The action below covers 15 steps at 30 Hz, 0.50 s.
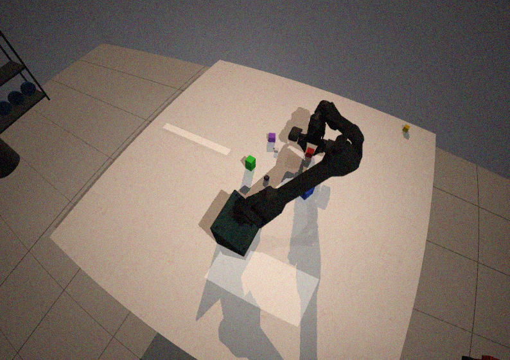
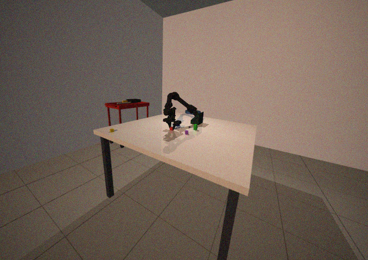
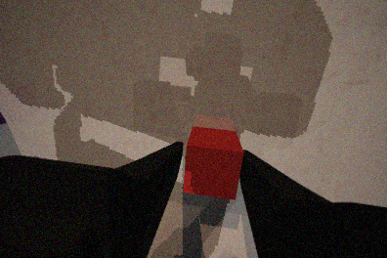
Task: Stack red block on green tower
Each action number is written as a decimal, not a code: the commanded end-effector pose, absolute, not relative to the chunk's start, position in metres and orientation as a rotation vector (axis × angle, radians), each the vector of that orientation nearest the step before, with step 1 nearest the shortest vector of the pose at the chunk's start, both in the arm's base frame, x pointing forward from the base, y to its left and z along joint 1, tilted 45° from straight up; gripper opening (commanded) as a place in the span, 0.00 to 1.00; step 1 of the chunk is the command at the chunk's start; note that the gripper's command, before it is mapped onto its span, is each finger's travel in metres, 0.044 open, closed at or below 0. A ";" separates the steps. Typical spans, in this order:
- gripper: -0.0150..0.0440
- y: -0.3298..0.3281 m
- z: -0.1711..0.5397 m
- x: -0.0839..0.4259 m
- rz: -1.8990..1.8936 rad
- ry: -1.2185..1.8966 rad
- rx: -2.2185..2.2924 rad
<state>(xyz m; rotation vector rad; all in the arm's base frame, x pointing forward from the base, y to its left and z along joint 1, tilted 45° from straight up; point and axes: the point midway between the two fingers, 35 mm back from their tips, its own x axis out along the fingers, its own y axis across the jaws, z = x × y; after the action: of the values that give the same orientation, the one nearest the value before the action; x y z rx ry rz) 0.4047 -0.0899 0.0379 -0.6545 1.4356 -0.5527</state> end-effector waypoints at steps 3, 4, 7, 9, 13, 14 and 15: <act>0.39 -0.090 0.038 0.404 -0.553 1.438 -0.663; 0.38 -0.090 0.038 0.404 -0.553 1.438 -0.663; 0.31 -0.089 0.039 0.404 -0.553 1.438 -0.663; 0.25 -0.086 0.043 0.404 -0.553 1.438 -0.663; 0.25 -0.072 0.055 0.403 -0.552 1.438 -0.662; 0.25 -0.068 0.059 0.403 -0.552 1.438 -0.662; 0.25 -0.065 0.062 0.403 -0.552 1.438 -0.662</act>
<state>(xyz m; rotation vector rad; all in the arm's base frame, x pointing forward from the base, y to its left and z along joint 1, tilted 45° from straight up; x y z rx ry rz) 0.3999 -0.0768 0.0478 -0.6652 1.4588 -0.5456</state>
